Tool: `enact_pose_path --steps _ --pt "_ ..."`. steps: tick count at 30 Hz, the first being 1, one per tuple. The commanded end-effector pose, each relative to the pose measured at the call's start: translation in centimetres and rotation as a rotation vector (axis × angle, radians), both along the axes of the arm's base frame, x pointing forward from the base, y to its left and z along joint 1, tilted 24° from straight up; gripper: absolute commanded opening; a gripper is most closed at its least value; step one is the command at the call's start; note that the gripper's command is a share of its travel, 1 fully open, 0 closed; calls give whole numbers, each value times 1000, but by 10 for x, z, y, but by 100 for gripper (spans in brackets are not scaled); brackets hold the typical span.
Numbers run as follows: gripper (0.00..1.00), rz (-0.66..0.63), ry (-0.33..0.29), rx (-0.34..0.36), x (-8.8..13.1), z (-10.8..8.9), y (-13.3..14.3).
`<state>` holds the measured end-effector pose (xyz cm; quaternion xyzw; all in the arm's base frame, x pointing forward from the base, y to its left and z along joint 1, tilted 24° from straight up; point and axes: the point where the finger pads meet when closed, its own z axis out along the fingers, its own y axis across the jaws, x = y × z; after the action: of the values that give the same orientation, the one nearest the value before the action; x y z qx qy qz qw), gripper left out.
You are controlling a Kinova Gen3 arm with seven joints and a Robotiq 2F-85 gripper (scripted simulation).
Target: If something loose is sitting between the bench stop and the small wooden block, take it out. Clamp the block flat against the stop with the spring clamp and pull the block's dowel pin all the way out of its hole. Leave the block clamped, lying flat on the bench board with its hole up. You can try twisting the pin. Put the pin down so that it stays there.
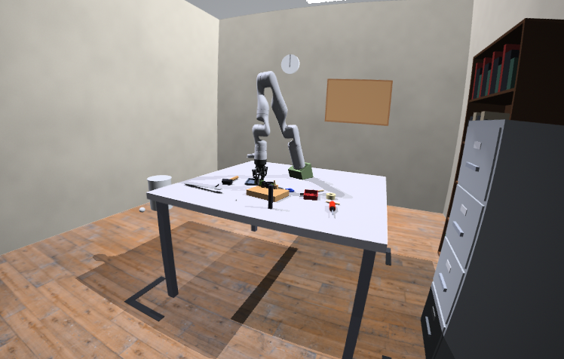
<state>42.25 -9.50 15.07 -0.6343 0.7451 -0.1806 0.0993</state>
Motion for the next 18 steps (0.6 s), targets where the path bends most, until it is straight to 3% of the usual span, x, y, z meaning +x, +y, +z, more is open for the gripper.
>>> enact_pose_path --steps 1,18 --pt "54 -1 0 0 -1 2 0" --pt "54 -1 0 0 -10 24 3"
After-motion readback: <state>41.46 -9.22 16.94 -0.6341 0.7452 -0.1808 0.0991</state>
